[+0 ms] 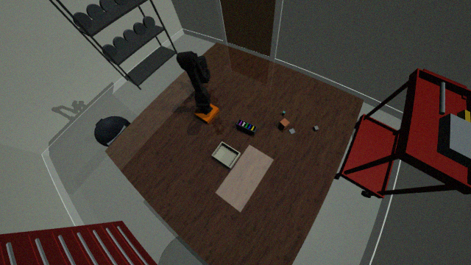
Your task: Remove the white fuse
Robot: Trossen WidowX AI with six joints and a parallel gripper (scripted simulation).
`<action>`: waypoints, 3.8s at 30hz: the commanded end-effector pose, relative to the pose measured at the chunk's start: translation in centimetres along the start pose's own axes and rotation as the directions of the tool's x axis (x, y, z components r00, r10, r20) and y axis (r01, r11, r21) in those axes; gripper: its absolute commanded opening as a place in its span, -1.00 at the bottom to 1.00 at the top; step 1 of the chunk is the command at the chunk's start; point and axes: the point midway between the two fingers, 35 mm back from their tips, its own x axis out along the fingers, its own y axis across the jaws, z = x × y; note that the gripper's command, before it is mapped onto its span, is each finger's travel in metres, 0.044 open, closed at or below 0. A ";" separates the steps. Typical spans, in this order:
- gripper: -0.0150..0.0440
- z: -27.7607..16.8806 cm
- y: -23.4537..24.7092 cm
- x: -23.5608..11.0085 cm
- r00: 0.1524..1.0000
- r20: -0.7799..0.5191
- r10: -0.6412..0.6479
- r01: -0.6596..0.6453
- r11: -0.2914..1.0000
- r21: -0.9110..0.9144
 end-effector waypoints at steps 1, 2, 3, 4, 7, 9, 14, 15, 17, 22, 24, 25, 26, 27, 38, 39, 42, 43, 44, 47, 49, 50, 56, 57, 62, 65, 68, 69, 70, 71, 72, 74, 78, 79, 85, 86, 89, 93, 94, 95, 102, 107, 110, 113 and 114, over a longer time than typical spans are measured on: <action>0.78 0.3 -0.1 -0.1 1.000 0.009 -0.005 0.005 1.000 0.005; 0.69 1.0 -0.4 -0.3 0.999 0.034 -0.020 0.020 1.000 0.021; 0.60 2.3 -1.0 -0.8 0.996 0.077 -0.047 0.043 0.998 0.048; 0.51 3.8 -1.7 -1.5 0.989 0.127 -0.079 0.069 0.994 0.083; 0.24 7.9 -3.7 -4.2 0.946 0.269 -0.179 0.128 0.972 0.195; 0.06 10.4 -5.0 -6.4 0.902 0.354 -0.247 0.153 0.949 0.274; -0.24 15.3 -8.0 -13.3 0.746 0.519 -0.418 0.155 0.866 0.476; -0.24 16.0 -8.6 -14.8 0.708 0.543 -0.452 0.145 0.845 0.515; -0.24 17.1 -9.6 -18.1 0.629 0.581 -0.517 0.116 0.801 0.588; -0.24 17.5 -11.5 -26.5 0.426 0.633 -0.646 -0.002 0.699 0.715; -0.24 17.4 -11.9 -28.9 0.366 0.631 -0.684 -0.046 0.664 0.746; -0.24 17.2 -12.1 -30.1 0.337 0.627 -0.702 -0.069 0.646 0.760; -0.24 17.1 -12.2 -31.2 0.309 0.621 -0.720 -0.093 0.627 0.773; -0.24 16.9 -12.4 -32.4 0.281 0.614 -0.738 -0.118 0.609 0.785; -0.24 8.5 -12.4 -46.9 -0.052 0.361 -0.931 -0.507 0.336 0.794; -0.24 7.2 -12.1 -48.0 -0.072 0.324 -0.943 -0.547 0.309 0.778; -0.24 3.7 -11.3 -50.7 -0.109 0.220 -0.969 -0.659 0.236 0.714; -0.24 2.2 -10.9 -51.7 -0.116 0.177 -0.977 -0.704 0.207 0.680; -0.24 0.7 -10.4 -52.6 -0.120 0.134 -0.984 -0.746 0.178 0.641; -0.24 -4.2 -8.7 -54.5 -0.108 0.007 -0.994 -0.858 0.097 0.505; -0.24 -7.5 -7.3 -55.2 -0.081 -0.070 -0.994 -0.915 0.047 0.400; -0.24 -9.1 -6.6 -55.4 -0.063 -0.106 -0.992 -0.939 0.023 0.344; -0.24 -15.1 -3.4 -54.5 0.038 -0.222 -0.974 -0.994 -0.060 0.096; -0.24 -15.1 -3.4 -54.5 0.038 -0.222 -0.974 -0.994 -0.060 0.096; -0.24 -15.1 -3.4 -54.5 0.038 -0.222 -0.974 -0.994 -0.060 0.096; -0.24 -15.2 -3.6 -54.5 0.038 -0.222 -0.974 -0.994 -0.060 0.096; -0.24 -15.2 -3.9 -54.5 0.038 -0.222 -0.974 -0.994 -0.060 0.096; -0.24 -15.2 -4.0 -54.4 0.038 -0.222 -0.974 -0.994 -0.060 0.096; -0.24 -15.2 -4.1 -54.4 0.038 -0.222 -0.974 -0.994 -0.060 0.096; -0.24 -15.3 -4.2 -54.4 0.038 -0.222 -0.974 -0.994 -0.060 0.096; -0.24 -15.3 -4.3 -54.4 0.038 -0.222 -0.974 -0.994 -0.060 0.096; -0.24 -15.3 -4.5 -54.4 0.038 -0.222 -0.974 -0.994 -0.060 0.096; -0.24 -15.4 -4.9 -54.3 0.038 -0.222 -0.974 -0.994 -0.060 0.096; -0.24 -15.4 -5.0 -54.3 0.038 -0.222 -0.974 -0.994 -0.060 0.096; -0.24 -15.5 -5.5 -54.2 0.038 -0.222 -0.974 -0.994 -0.060 0.096; -0.24 -15.5 -5.6 -54.2 0.038 -0.222 -0.974 -0.994 -0.060 0.096; -0.24 -15.6 -5.9 -54.2 0.038 -0.222 -0.974 -0.994 -0.061 0.096; -0.24 -15.7 -6.3 -54.1 0.038 -0.221 -0.974 -0.994 -0.061 0.096; -0.24 -15.7 -6.4 -54.1 0.038 -0.221 -0.974 -0.994 -0.061 0.096; -0.24 -15.7 -6.4 -54.0 0.038 -0.221 -0.974 -0.994 -0.061 0.096; -0.24 -15.7 -6.4 -54.0 0.038 -0.221 -0.974 -0.994 -0.061 0.096; -0.24 -15.7 -6.4 -54.0 0.038 -0.221 -0.974 -0.994 -0.061 0.096; -0.24 -15.7 -6.6 -54.0 0.038 -0.221 -0.974 -0.994 -0.061 0.096; -0.24 -15.8 -6.8 -54.0 0.038 -0.221 -0.974 -0.994 -0.061 0.096; -0.24 -15.8 -6.9 -54.0 0.038 -0.221 -0.974 -0.994 -0.061 0.096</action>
